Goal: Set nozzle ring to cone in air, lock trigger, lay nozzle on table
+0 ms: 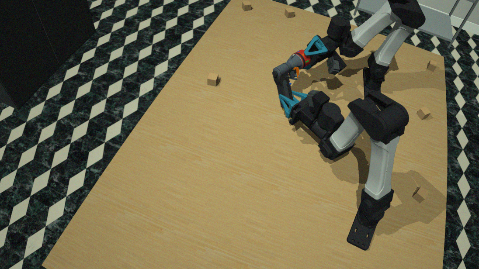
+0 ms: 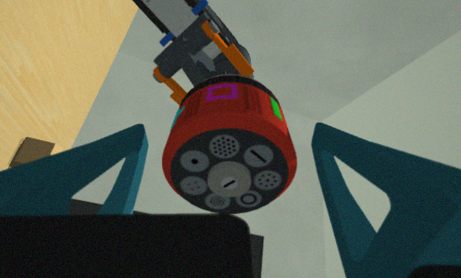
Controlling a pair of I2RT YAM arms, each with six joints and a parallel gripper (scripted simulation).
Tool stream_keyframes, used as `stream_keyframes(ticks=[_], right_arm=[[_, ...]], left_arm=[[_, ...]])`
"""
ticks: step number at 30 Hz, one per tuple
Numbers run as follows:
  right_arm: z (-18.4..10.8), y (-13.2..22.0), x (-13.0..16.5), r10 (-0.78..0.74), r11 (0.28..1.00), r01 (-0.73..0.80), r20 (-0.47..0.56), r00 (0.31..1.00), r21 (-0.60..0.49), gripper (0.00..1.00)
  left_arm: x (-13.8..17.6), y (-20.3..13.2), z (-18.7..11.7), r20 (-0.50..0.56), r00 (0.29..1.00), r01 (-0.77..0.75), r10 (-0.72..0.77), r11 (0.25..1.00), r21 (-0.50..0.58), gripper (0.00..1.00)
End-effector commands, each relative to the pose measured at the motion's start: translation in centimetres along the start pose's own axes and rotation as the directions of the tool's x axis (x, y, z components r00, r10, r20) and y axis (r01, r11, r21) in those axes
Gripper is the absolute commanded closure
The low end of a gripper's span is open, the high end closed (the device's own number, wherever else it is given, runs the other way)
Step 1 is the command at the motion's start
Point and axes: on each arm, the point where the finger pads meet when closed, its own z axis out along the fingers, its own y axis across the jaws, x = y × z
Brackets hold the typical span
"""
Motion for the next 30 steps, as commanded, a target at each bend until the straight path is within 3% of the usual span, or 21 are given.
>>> stream_keyframes(ticks=[1, 10, 16, 19, 30], right_arm=[[0.1, -0.2, 0.6, -0.004, 1.0, 0.004, -0.014, 1.0, 0.005, 0.07], [-2.0, -0.1, -0.2, 0.01, 1.0, -0.01, 0.005, 1.0, 0.0, 0.07], [-1.6, 0.0, -0.2, 0.007, 1.0, -0.007, -0.002, 1.0, -0.001, 0.07], [-1.6, -0.1, -0.2, 0.127, 0.992, -0.127, -0.003, 0.992, 0.002, 0.07], [-1.6, -0.1, -0.2, 0.127, 0.992, -0.127, -0.004, 0.992, 0.002, 0.07]], left_arm=[[-5.7, 0.3, 0.7, 0.181, 0.983, 0.046, -0.044, 0.999, -0.008, 0.64], [-5.7, 0.3, 0.7, 0.181, 0.983, 0.046, -0.044, 0.999, -0.008, 0.64], [-5.7, 0.3, 0.7, 0.181, 0.983, 0.046, -0.044, 0.999, -0.008, 0.64], [-5.7, 0.3, 0.7, 0.181, 0.983, 0.046, -0.044, 0.999, -0.008, 0.64], [-5.7, 0.3, 0.7, 0.181, 0.983, 0.046, -0.044, 0.999, -0.008, 0.64]])
